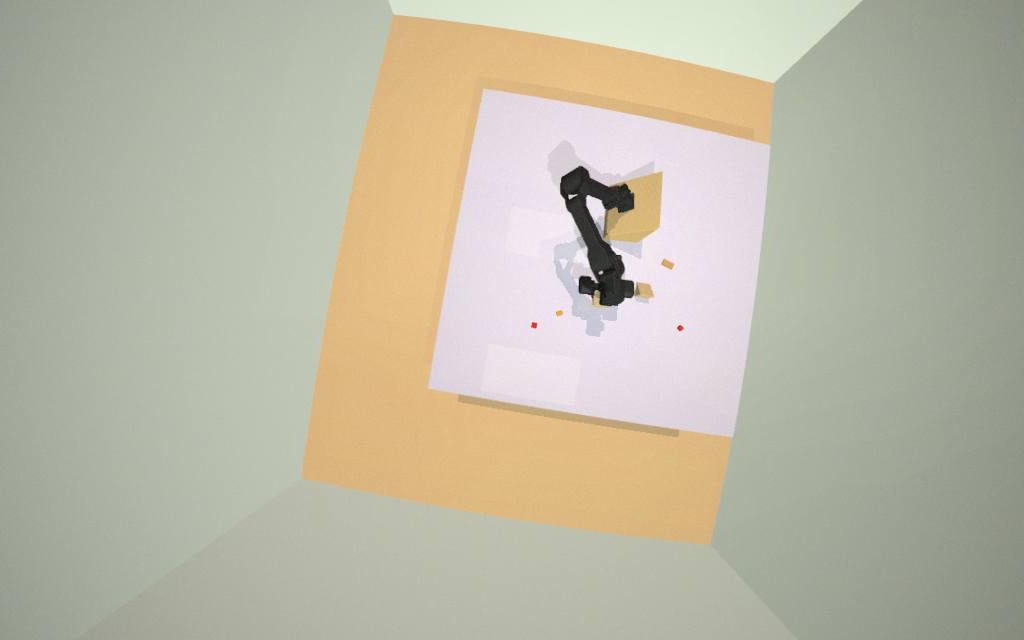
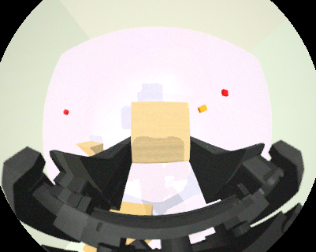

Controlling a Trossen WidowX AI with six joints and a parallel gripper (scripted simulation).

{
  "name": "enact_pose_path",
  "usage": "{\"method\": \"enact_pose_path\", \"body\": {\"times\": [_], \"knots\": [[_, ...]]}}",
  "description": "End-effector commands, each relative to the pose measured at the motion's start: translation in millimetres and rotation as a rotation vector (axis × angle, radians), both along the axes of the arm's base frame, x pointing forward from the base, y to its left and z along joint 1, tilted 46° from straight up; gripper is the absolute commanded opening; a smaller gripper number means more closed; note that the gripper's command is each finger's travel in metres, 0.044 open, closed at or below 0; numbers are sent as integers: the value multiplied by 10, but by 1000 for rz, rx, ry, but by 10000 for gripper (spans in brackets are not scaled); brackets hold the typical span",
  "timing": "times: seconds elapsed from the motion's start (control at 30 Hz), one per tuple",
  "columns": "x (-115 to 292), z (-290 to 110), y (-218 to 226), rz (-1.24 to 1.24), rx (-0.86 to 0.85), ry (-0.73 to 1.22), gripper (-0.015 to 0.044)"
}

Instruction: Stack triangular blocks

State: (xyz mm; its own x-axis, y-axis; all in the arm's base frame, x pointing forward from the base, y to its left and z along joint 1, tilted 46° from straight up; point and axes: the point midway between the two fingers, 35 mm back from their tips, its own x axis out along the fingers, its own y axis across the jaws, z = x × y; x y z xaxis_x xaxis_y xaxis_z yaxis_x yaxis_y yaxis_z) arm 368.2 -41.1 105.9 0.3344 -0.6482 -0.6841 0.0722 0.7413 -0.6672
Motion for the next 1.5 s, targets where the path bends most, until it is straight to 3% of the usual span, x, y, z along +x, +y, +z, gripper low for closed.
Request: {"method": "enact_pose_path", "body": {"times": [0.0,0.73,1.47], "knots": [[-10,-74,117,2,12,4,0],[-235,-636,952,-25,40,23,0],[-803,-1170,1692,-52,-15,-10,0]]}}
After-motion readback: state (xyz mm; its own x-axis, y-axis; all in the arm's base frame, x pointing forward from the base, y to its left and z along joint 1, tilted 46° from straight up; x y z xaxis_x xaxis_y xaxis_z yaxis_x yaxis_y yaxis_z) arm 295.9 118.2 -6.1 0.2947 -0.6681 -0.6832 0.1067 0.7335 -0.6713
